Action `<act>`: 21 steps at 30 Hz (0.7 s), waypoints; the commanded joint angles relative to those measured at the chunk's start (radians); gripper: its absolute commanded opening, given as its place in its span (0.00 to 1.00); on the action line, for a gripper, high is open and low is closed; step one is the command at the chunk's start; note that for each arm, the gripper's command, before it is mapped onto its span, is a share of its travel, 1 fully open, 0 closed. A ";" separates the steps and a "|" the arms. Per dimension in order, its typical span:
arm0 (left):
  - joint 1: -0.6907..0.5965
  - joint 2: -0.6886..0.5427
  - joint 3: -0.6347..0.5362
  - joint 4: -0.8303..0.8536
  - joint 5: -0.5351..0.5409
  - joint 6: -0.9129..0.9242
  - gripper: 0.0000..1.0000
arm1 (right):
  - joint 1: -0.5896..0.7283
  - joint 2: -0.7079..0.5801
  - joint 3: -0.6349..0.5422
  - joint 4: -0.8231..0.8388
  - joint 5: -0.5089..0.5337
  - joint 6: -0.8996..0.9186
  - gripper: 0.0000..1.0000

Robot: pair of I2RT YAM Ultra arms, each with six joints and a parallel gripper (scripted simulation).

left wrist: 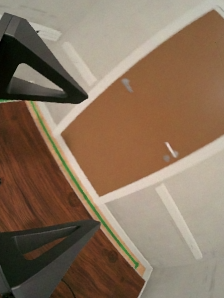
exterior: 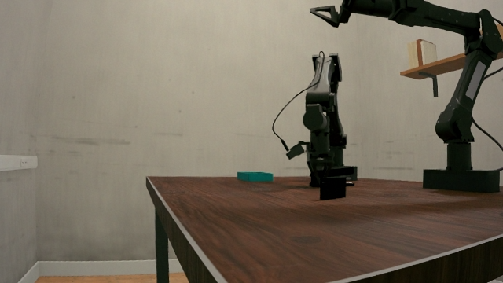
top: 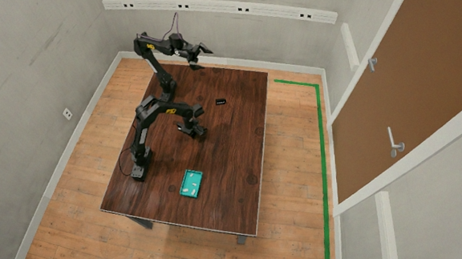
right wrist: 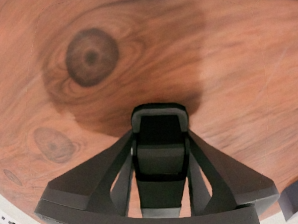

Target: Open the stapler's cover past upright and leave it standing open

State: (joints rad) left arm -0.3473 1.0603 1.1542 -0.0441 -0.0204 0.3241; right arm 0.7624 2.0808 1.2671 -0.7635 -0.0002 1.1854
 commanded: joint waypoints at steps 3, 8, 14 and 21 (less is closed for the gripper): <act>-0.171 0.031 0.092 -0.084 -0.017 0.208 1.00 | -0.001 -0.014 -0.001 0.006 0.000 0.003 0.33; -0.386 0.059 0.171 -0.140 -0.028 0.353 1.00 | -0.001 -0.014 -0.001 0.006 0.000 0.003 0.33; -0.647 0.094 0.268 -0.213 -0.042 0.539 1.00 | -0.001 -0.014 -0.001 0.006 0.000 0.003 0.33; -0.886 0.129 0.355 -0.329 -0.027 0.657 1.00 | -0.001 -0.014 -0.001 0.006 0.000 0.003 0.33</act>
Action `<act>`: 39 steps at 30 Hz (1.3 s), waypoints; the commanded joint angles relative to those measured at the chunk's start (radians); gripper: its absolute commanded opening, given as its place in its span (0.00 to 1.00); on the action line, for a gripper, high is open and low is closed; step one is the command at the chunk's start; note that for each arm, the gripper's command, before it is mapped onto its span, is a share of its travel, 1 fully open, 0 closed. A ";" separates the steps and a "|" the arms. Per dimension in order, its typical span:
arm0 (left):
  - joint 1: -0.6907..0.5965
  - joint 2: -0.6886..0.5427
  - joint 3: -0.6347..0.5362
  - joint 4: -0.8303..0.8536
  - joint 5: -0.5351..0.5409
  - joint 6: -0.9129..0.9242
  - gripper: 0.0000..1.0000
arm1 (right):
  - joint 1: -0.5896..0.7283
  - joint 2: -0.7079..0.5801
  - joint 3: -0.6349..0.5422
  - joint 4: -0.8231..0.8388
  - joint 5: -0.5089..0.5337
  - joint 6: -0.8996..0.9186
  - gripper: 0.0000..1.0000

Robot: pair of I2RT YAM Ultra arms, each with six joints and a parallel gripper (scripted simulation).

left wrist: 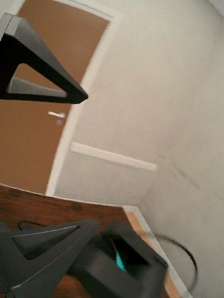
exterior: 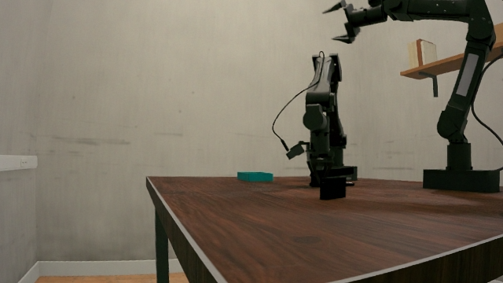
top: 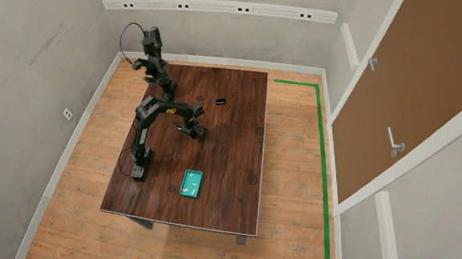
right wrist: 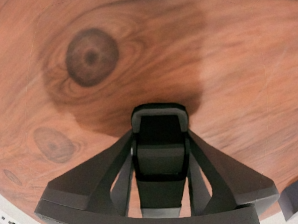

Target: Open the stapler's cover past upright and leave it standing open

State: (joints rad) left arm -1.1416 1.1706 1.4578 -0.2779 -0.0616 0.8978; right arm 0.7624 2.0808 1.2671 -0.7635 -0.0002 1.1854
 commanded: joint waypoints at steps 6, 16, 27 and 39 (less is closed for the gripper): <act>-0.316 0.081 0.092 -0.271 0.060 0.002 1.00 | -0.001 -0.014 -0.001 0.006 0.000 0.003 0.33; -0.488 0.173 0.062 -0.453 0.135 -0.090 1.00 | -0.001 -0.014 -0.001 0.006 0.000 0.003 0.33; -0.382 0.298 -0.221 -0.337 0.126 0.014 1.00 | -0.001 -0.014 -0.001 0.006 0.000 0.003 0.33; -0.198 0.272 -0.450 -0.465 -0.045 0.485 1.00 | -0.001 -0.014 -0.001 0.006 0.000 0.003 0.33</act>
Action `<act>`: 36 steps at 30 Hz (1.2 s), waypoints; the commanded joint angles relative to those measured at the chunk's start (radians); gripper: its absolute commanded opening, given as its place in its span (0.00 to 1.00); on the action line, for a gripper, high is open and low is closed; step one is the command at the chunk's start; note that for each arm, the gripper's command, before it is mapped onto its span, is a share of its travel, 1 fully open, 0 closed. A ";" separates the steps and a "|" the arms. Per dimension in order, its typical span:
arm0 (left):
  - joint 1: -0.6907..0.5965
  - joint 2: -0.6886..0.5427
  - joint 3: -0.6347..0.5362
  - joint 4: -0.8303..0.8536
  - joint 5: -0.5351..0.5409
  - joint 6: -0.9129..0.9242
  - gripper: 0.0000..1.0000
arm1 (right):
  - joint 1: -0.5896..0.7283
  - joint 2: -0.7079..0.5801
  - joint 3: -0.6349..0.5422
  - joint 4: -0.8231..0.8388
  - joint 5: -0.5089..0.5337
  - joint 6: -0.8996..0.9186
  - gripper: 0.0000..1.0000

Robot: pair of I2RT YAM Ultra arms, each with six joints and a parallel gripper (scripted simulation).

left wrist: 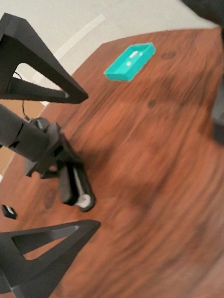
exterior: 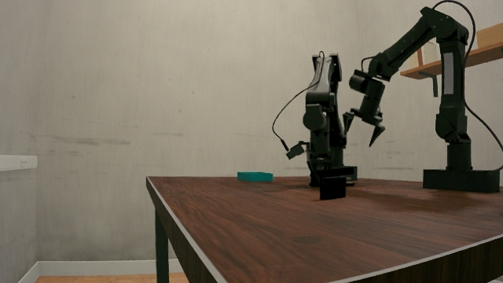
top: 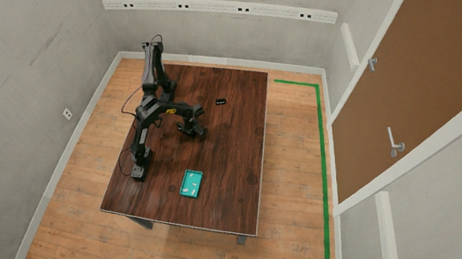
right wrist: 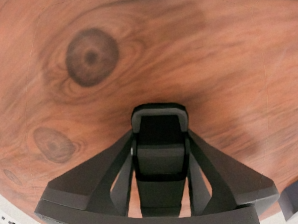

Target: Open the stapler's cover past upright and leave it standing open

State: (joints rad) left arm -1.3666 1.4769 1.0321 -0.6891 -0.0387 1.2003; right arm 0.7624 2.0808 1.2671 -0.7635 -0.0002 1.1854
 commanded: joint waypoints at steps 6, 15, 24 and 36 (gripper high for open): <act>0.075 -0.041 -0.050 -0.124 -0.153 0.425 1.00 | -0.001 -0.014 -0.001 0.006 0.000 0.003 0.33; 0.116 -0.038 -0.070 -0.205 -0.225 0.696 1.00 | -0.001 -0.014 -0.001 0.006 0.000 0.003 0.33; 0.097 -0.033 -0.078 -0.246 -0.254 0.854 1.00 | -0.001 -0.014 -0.001 0.006 0.000 0.003 0.33; 0.095 -0.034 -0.082 -0.223 -0.242 0.834 0.89 | -0.001 -0.014 -0.001 0.006 0.000 0.003 0.33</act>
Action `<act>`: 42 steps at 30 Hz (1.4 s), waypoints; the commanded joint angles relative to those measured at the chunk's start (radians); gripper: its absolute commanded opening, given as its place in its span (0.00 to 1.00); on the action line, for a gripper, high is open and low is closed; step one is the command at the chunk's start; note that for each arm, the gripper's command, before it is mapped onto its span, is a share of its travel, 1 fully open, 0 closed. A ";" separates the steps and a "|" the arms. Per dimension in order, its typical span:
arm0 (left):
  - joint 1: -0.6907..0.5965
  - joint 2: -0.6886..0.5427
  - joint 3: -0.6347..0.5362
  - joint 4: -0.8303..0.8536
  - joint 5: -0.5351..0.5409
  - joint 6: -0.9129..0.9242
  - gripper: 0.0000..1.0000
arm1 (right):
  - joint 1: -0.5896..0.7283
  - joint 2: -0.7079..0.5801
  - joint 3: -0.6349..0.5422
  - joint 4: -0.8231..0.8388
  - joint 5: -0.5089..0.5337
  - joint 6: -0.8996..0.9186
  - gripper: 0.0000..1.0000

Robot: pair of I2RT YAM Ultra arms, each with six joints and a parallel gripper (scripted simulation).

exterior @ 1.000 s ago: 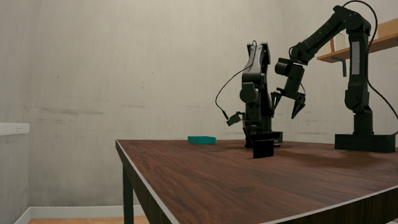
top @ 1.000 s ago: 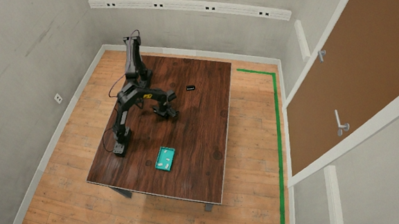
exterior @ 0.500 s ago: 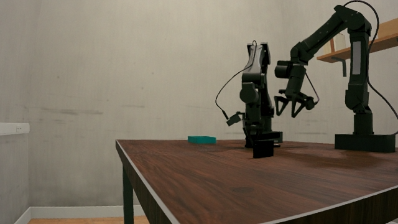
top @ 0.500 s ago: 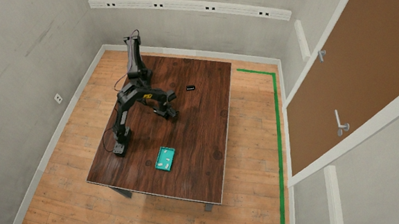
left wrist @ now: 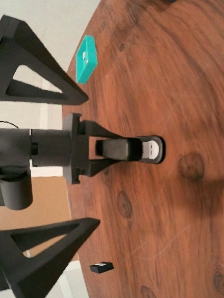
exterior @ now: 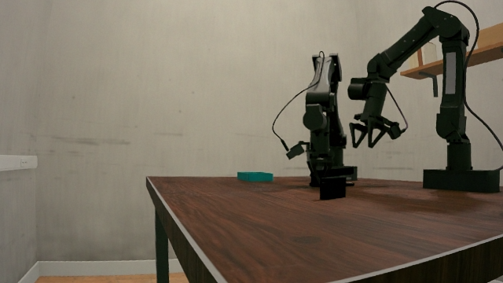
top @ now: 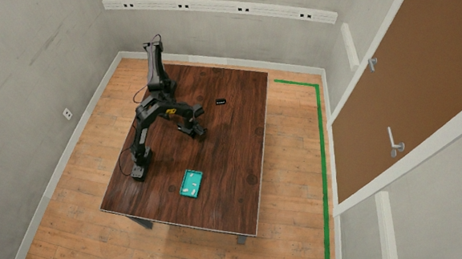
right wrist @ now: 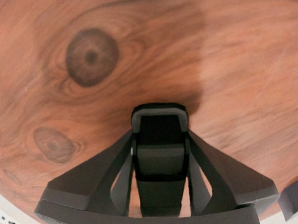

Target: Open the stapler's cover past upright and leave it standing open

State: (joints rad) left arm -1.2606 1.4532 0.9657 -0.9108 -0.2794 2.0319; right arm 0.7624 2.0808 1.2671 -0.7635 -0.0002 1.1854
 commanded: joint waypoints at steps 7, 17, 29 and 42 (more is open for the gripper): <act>0.016 -0.049 -0.046 0.101 0.061 -0.141 0.50 | -0.001 -0.014 -0.001 0.006 0.000 0.003 0.33; 0.068 -0.214 -0.243 0.322 0.144 -0.473 0.50 | -0.001 -0.014 -0.001 0.006 0.000 0.003 0.33; 0.060 -0.363 -0.447 0.563 0.119 -0.829 0.50 | -0.001 -0.014 -0.001 0.006 0.000 0.003 0.33; -0.009 -0.481 -0.648 0.822 -0.006 -1.249 0.50 | -0.001 -0.014 -0.001 0.006 0.000 0.003 0.33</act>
State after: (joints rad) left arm -1.2438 1.0084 0.3569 -0.1822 -0.2272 0.9352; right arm 0.7624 2.0808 1.2671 -0.7635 -0.0002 1.1854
